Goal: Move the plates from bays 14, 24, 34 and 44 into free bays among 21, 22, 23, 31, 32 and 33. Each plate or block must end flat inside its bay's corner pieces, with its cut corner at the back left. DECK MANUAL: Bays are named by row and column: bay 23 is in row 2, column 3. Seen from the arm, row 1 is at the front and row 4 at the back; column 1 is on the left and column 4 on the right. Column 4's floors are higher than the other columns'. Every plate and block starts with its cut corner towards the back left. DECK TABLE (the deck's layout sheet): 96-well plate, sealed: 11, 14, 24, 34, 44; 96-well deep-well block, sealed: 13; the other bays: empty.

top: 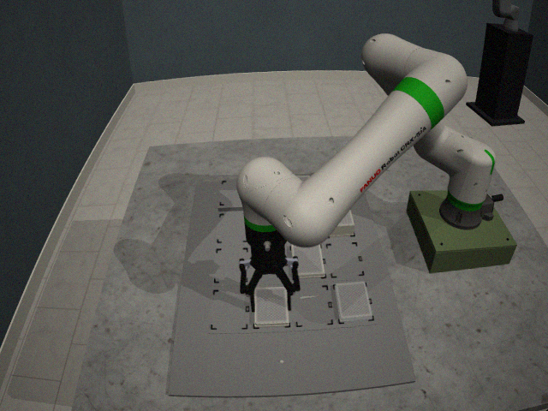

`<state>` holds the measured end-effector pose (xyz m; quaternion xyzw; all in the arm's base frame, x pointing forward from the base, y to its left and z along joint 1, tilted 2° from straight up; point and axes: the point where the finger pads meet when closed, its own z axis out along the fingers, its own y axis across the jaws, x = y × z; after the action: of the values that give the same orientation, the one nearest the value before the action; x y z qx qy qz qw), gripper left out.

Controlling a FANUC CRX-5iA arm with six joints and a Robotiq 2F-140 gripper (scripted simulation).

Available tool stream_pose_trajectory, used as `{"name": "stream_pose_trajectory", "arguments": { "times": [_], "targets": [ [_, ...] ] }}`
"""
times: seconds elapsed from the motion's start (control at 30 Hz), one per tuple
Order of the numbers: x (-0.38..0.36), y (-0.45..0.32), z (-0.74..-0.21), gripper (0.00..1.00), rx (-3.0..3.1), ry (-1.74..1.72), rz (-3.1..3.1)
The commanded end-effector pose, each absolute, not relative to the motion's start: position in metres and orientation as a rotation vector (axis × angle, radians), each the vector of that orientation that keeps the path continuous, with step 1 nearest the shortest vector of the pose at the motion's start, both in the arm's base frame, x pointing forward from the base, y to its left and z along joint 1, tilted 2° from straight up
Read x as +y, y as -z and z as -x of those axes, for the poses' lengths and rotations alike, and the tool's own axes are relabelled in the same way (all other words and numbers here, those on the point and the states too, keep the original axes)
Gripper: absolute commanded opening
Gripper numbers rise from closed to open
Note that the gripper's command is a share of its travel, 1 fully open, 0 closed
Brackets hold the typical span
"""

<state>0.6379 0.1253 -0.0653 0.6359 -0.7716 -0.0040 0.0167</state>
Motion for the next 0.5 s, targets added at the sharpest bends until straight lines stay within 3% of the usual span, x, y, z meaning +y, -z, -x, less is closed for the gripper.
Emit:
{"name": "stream_pose_trajectory", "arguments": {
  "times": [0.0,0.4,0.43,0.47],
  "targets": [
    [0.1255,0.0640,-0.6389,0.10,-2.400,0.010,-1.978],
    [0.1255,0.0639,-0.6389,0.10,-2.400,0.010,-1.978],
    [0.1255,0.0639,-0.6389,0.70,-2.400,0.010,-1.978],
    [0.1255,0.0639,-0.6389,0.70,-2.400,0.010,-1.978]
  ]
}}
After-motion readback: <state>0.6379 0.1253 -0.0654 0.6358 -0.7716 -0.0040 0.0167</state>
